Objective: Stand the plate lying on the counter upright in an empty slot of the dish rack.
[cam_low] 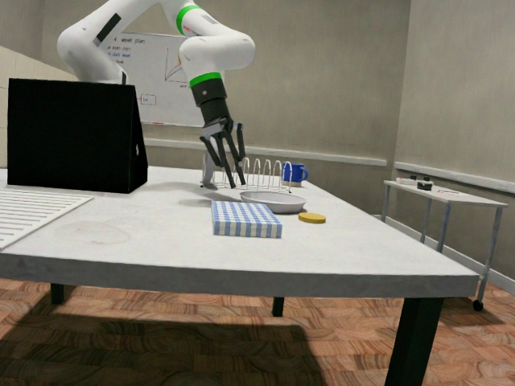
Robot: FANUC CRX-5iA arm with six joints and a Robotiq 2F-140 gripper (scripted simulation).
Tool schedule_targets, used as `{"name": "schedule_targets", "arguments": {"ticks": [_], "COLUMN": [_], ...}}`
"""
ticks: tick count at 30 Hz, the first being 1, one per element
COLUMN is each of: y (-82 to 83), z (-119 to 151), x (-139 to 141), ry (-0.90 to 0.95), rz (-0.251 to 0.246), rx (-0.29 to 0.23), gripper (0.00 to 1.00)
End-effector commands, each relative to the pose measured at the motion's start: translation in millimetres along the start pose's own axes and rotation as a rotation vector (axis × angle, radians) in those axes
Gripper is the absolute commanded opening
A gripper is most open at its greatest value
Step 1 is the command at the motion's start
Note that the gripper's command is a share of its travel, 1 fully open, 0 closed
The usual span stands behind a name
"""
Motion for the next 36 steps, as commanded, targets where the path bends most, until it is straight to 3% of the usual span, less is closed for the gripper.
{"name": "schedule_targets", "arguments": {"ticks": [1,36], "y": [-0.9,-18.5], "z": [0,0], "x": [-1,-1], "ry": [0.001,0.001], "rz": [-0.001,-0.001], "rx": [0.001,0.001], "gripper": [0.24,0.24]}}
Point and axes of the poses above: the point where the finger pads meet when closed, its own y axis back along the fingers, its own x axis across the jaws, z = x × y, the point moved 7 cm from there along y, back along the fingers, and after that the axes turned 3 degrees about y, right-handed, at the moved point
